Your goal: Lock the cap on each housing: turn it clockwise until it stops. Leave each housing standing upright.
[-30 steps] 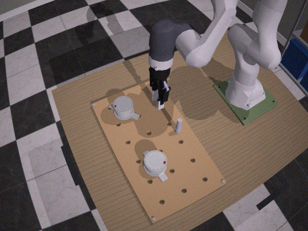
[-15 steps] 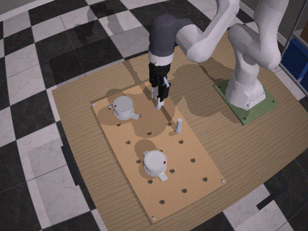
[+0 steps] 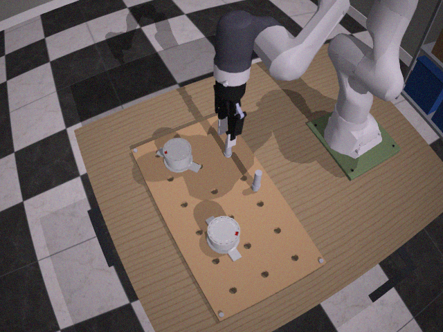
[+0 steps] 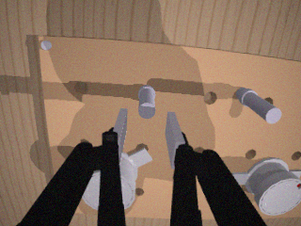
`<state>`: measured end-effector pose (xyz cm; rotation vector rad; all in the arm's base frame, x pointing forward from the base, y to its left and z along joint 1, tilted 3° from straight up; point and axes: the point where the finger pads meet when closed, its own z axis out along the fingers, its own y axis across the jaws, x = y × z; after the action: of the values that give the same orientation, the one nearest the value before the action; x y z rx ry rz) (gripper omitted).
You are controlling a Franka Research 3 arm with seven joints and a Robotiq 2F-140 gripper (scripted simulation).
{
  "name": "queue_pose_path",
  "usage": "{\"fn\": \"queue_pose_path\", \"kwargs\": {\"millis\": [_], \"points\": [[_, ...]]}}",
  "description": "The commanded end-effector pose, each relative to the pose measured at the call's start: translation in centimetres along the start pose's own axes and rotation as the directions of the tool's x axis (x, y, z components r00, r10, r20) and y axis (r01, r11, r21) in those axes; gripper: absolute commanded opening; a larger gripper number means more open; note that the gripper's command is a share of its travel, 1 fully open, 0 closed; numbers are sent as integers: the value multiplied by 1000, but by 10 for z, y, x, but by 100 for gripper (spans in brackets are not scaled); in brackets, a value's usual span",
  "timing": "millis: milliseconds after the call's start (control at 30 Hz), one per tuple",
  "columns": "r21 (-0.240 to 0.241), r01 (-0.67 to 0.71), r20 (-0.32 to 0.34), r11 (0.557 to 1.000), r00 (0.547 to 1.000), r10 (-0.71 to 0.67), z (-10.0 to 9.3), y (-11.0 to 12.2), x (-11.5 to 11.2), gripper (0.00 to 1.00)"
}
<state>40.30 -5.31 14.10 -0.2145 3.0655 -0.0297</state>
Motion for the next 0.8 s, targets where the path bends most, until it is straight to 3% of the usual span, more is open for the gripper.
{"fn": "queue_pose_path", "kwargs": {"millis": [0, 767], "points": [[2, -5, -15, 1000, 1000, 5, -7, 0, 5, 36], [2, -5, -15, 1000, 1000, 5, -28, 0, 4, 36]]}}
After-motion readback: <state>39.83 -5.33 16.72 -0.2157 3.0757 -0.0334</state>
